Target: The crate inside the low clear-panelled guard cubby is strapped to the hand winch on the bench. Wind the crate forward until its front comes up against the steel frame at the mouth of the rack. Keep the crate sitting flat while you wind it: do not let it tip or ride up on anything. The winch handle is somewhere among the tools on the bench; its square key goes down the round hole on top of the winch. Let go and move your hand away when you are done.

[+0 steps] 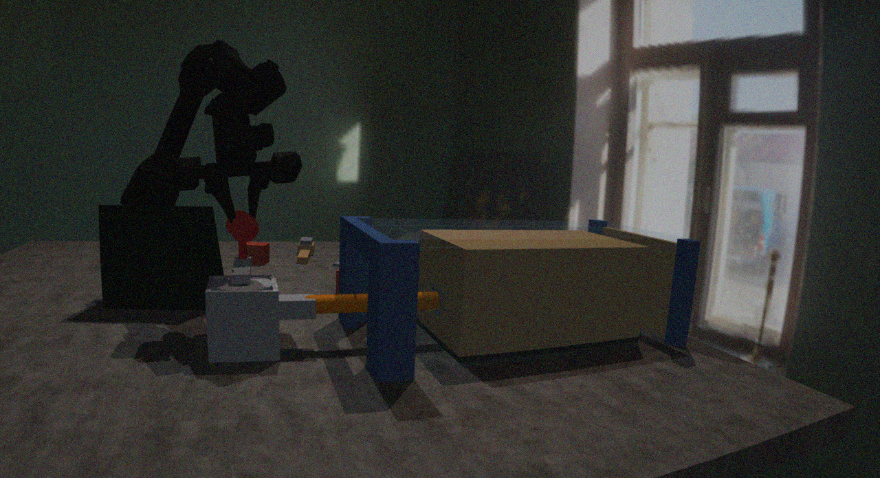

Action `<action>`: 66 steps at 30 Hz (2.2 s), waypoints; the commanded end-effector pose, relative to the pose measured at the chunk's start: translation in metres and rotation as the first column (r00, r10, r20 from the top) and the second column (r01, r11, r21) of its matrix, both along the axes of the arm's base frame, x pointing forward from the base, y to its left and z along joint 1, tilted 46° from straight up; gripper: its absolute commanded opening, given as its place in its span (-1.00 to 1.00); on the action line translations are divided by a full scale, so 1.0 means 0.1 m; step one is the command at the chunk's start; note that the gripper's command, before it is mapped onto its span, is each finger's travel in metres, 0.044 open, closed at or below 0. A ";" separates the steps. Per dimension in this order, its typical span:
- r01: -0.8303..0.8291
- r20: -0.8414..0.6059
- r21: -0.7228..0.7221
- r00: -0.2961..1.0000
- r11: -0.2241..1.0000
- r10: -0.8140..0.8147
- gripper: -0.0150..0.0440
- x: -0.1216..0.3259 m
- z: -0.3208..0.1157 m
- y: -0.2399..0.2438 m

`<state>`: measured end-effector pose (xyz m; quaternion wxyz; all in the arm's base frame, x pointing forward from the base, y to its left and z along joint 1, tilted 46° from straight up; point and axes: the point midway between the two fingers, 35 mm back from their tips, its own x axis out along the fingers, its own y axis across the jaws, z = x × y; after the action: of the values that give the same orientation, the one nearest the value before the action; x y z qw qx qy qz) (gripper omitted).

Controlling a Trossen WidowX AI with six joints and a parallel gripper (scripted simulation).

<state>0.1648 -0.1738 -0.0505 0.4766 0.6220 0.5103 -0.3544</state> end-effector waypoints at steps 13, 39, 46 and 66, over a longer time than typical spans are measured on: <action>-0.006 -0.094 0.030 0.996 1.000 0.008 -0.49 -0.23 -0.15 0.13; -0.006 -0.094 0.030 0.996 1.000 0.008 -0.49 -0.24 -0.16 0.13; -0.006 -0.094 0.029 0.996 1.000 0.008 -0.49 -0.27 -0.17 0.12; -0.006 -0.095 0.029 0.995 1.000 0.008 -0.49 -0.45 -0.24 0.07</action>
<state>0.1382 -0.1757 -0.0556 0.4663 0.6199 0.5151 -0.3646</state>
